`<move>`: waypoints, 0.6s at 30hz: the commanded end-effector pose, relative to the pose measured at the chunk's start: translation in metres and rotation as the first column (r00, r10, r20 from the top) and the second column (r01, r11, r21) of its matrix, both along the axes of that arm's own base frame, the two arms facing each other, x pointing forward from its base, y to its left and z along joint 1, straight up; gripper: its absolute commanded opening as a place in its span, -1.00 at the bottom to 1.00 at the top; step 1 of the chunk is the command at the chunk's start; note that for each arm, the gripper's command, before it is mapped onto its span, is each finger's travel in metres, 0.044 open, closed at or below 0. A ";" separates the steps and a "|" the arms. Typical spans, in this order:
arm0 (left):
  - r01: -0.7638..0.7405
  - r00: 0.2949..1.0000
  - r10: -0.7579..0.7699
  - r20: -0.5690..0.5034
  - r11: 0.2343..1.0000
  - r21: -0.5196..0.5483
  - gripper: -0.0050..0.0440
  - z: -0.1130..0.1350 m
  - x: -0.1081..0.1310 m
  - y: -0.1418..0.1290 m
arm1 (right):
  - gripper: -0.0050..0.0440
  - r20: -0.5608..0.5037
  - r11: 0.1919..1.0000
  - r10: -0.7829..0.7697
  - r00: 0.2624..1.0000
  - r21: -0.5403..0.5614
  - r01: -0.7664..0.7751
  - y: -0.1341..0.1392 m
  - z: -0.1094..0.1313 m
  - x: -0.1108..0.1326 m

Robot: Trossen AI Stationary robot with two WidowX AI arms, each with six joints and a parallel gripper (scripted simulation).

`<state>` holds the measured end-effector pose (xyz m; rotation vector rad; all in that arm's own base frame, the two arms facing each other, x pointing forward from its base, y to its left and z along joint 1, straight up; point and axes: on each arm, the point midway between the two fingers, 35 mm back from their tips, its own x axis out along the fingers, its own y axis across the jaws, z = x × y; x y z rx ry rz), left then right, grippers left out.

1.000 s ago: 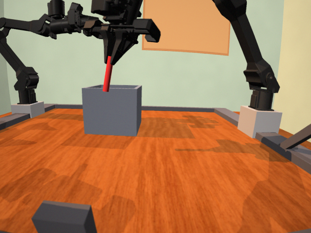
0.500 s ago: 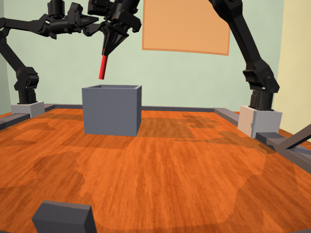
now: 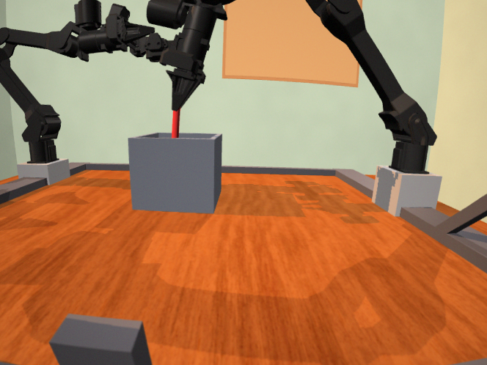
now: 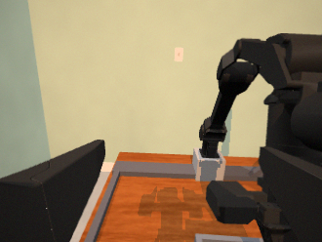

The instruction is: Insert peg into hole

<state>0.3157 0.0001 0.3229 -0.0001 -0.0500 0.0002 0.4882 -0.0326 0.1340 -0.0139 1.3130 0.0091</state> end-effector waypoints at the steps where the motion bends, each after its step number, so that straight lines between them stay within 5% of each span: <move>1: 0.001 1.000 -0.002 0.006 1.000 0.005 1.00 0.002 -0.001 -0.001 | -1.00 -0.066 1.000 -0.026 0.998 0.010 0.027 -0.017 -0.029 -0.002; 5: 0.001 1.000 -0.002 0.006 1.000 0.005 1.00 0.002 -0.001 -0.001 | -1.00 0.019 1.000 -0.010 1.000 0.006 0.009 -0.009 0.003 0.004; 12: 0.001 1.000 -0.002 0.006 1.000 0.005 1.00 0.002 -0.001 -0.001 | -1.00 -0.051 1.000 -0.017 0.999 0.004 0.017 -0.011 -0.022 -0.003; 18: 0.001 1.000 -0.002 0.006 1.000 0.005 1.00 0.002 -0.001 -0.001 | -1.00 -0.036 1.000 -0.025 0.999 0.001 0.025 -0.014 -0.019 -0.003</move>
